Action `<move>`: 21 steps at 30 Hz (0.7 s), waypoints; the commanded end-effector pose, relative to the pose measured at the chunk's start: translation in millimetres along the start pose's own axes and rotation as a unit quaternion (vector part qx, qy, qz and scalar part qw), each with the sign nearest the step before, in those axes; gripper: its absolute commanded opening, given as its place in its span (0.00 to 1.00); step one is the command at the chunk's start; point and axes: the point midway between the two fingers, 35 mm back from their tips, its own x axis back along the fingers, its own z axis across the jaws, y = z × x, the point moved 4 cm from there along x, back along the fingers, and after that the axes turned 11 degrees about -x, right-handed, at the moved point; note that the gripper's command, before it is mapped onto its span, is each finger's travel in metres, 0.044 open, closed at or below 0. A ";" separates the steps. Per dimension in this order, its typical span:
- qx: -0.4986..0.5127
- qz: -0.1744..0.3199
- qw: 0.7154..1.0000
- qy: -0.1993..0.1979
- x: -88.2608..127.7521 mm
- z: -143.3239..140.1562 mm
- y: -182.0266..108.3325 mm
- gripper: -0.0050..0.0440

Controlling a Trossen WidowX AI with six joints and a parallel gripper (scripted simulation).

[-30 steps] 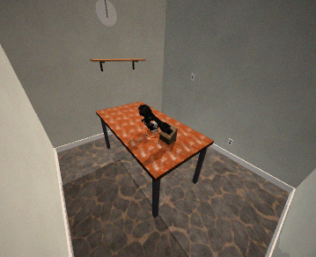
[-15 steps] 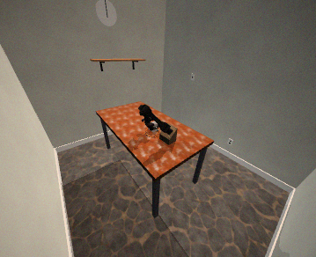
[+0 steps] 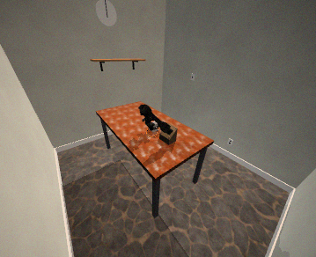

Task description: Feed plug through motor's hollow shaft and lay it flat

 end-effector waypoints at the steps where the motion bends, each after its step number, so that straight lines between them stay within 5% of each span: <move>1: 0.000 0.000 1.000 0.000 0.0 0.0 0.0 0.25; 3: 0.000 0.000 1.000 0.000 0.0 0.0 0.0 0.31; 21: 0.001 -0.002 1.000 -0.001 -3.4 -3.1 -8.0 0.31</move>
